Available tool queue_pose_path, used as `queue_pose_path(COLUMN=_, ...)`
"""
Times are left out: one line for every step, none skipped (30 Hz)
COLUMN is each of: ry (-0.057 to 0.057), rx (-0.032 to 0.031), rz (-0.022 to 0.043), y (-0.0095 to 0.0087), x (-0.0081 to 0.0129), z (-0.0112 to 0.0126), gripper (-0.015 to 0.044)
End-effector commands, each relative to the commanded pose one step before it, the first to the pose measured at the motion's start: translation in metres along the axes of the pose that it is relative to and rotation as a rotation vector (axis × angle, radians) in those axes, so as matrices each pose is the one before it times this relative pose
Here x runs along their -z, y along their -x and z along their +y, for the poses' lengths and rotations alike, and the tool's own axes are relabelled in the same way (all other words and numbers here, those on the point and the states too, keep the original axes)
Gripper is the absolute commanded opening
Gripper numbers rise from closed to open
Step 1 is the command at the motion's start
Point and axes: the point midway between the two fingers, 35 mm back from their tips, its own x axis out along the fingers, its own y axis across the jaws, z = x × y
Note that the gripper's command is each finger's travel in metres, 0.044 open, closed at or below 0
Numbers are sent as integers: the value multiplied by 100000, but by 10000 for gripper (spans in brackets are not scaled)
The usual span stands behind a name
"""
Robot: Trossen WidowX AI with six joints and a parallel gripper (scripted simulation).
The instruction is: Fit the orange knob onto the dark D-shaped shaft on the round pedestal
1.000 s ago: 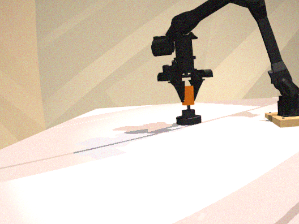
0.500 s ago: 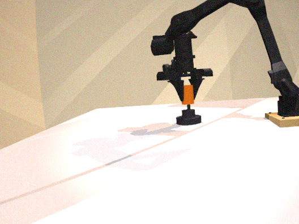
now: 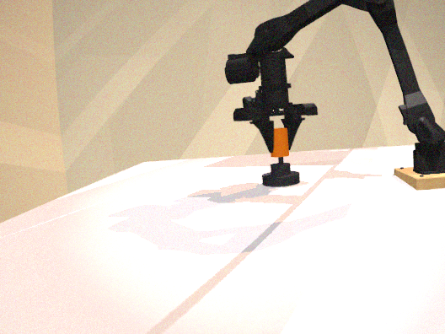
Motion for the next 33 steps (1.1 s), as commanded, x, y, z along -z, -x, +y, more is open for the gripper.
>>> queue_pose_path(ry=-506, rx=107, rz=-221, y=-65, x=42, z=-95, gripper=0)
queue_pose_path(ry=0, rx=0, rz=0, y=0, x=0, z=0, gripper=0)
queue_pose_path(ry=0, rx=1, rz=1, y=0, x=12, z=-13, gripper=0)
queue_pose_path(ry=0, rx=0, rz=0, y=0, x=0, z=0, gripper=0)
queue_pose_path(ry=0, rx=1, rz=1, y=0, x=10, z=-11, gripper=0)
queue_pose_path(ry=0, rx=0, rz=0, y=0, x=0, z=0, gripper=0)
queue_pose_path(ry=0, rx=1, rz=1, y=0, x=8, z=-7, gripper=0)
queue_pose_path(ry=0, rx=0, rz=0, y=0, x=0, z=0, gripper=0)
queue_pose_path(ry=0, rx=1, rz=0, y=-56, x=5, z=-4, gripper=0)
queue_pose_path(ry=0, rx=0, rz=0, y=0, x=0, z=0, gripper=0)
queue_pose_path(ry=0, rx=0, rz=0, y=0, x=0, z=0, gripper=0)
queue_pose_path(ry=0, rx=0, rz=0, y=0, x=0, z=0, gripper=0)
queue_pose_path(ry=0, rx=0, rz=0, y=0, x=0, z=0, gripper=0)
queue_pose_path(ry=0, rx=0, rz=0, y=0, x=0, z=0, gripper=0)
queue_pose_path(ry=0, rx=-2, rz=0, y=135, x=-8, z=10, gripper=0)
queue_pose_path(ry=0, rx=-2, rz=-1, y=125, x=-10, z=12, gripper=0)
queue_pose_path(ry=0, rx=-2, rz=-1, y=111, x=-11, z=13, gripper=0)
queue_pose_path(ry=0, rx=-2, rz=-1, y=65, x=-16, z=16, gripper=0)
queue_pose_path(ry=0, rx=-3, rz=-2, y=69, x=-28, z=25, gripper=0)
queue_pose_path(ry=0, rx=1, rz=2, y=72, x=19, z=-20, gripper=0)
queue_pose_path(ry=-1178, rx=0, rz=1, y=13, x=4, z=-4, gripper=0)
queue_pose_path(ry=-1514, rx=0, rz=0, y=31, x=1, z=0, gripper=0)
queue_pose_path(ry=-1763, rx=-2, rz=-1, y=48, x=-17, z=18, gripper=0)
queue_pose_path(ry=-782, rx=-3, rz=-3, y=23, x=-33, z=33, gripper=0)
queue_pose_path(ry=0, rx=-2, rz=-2, y=-9, x=-22, z=22, gripper=0)
queue_pose_path(ry=0, rx=-2, rz=-3, y=-21, x=-29, z=29, gripper=0)
queue_pose_path(ry=0, rx=-3, rz=-4, y=-31, x=-40, z=41, gripper=0)
queue_pose_path(ry=0, rx=-4, rz=-4, y=-41, x=-49, z=50, gripper=0)
queue_pose_path(ry=0, rx=-5, rz=-5, y=-61, x=-52, z=54, gripper=0)
queue_pose_path(ry=0, rx=-2, rz=-2, y=-64, x=-19, z=20, gripper=0)
queue_pose_path(ry=0, rx=0, rz=0, y=-59, x=0, z=0, gripper=0)
queue_pose_path(ry=0, rx=0, rz=0, y=-45, x=3, z=-3, gripper=0)
queue_pose_path(ry=0, rx=1, rz=0, y=-21, x=5, z=-5, gripper=0)
